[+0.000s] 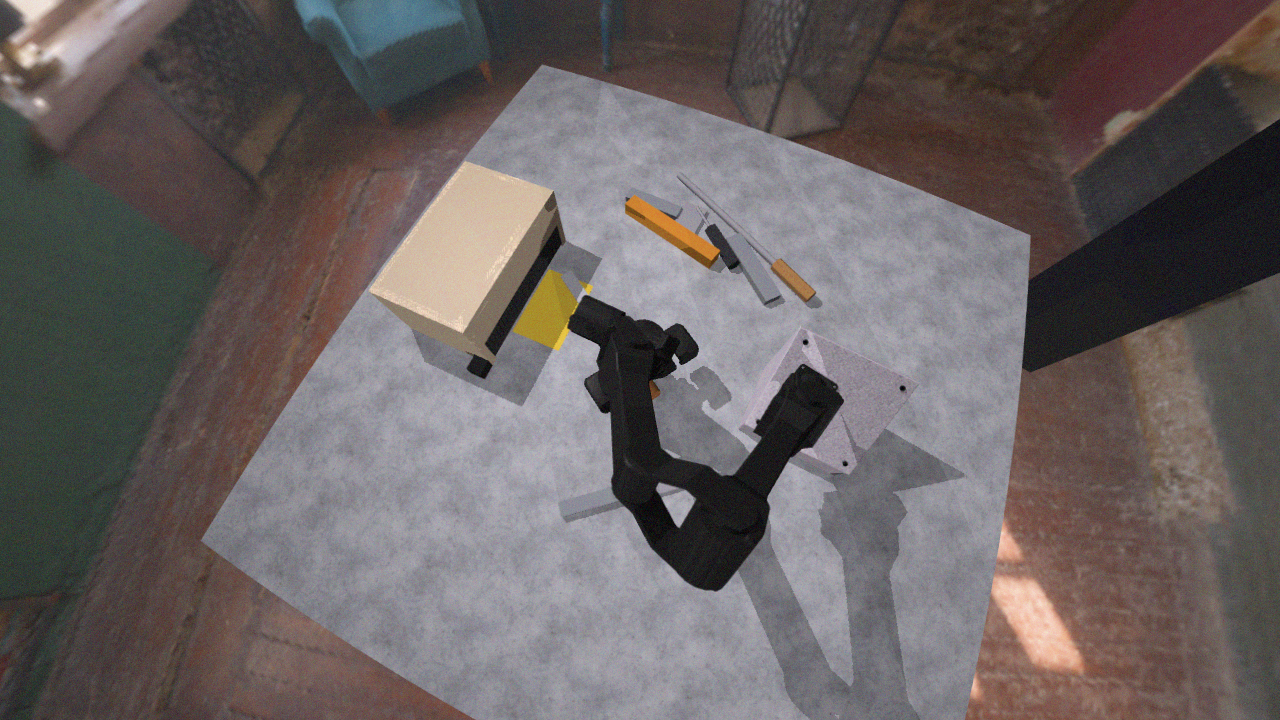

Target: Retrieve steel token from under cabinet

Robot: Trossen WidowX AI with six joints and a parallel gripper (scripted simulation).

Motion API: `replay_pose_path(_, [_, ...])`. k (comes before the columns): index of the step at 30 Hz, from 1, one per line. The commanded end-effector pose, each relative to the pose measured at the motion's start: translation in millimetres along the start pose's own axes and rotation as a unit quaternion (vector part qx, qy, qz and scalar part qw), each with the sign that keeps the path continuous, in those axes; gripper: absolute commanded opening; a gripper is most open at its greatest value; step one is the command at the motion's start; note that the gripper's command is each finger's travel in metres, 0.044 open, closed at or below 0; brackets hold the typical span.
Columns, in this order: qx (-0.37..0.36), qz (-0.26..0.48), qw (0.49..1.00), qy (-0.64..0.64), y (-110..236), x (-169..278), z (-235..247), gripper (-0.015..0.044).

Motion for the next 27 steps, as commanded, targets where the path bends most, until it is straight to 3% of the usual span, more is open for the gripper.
replay_pose_path(1, [-0.001,-0.001,1.0,-0.001,0.9,-6.0,-1.1,0.0])
replay_pose_path(27, [-0.001,-0.002,1.0,-0.002,1.1,-27.8,-14.7,0.0])
Point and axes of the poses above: the point midway between the two fingers, 35 mm back from their tips, its own y axis back along the fingers, its own z axis across the jaws, x = y × z, the point moved 4 cm from there along y, back along the fingers, and after that the axes turned 13 degrees about -y, right-handed, at the moved point
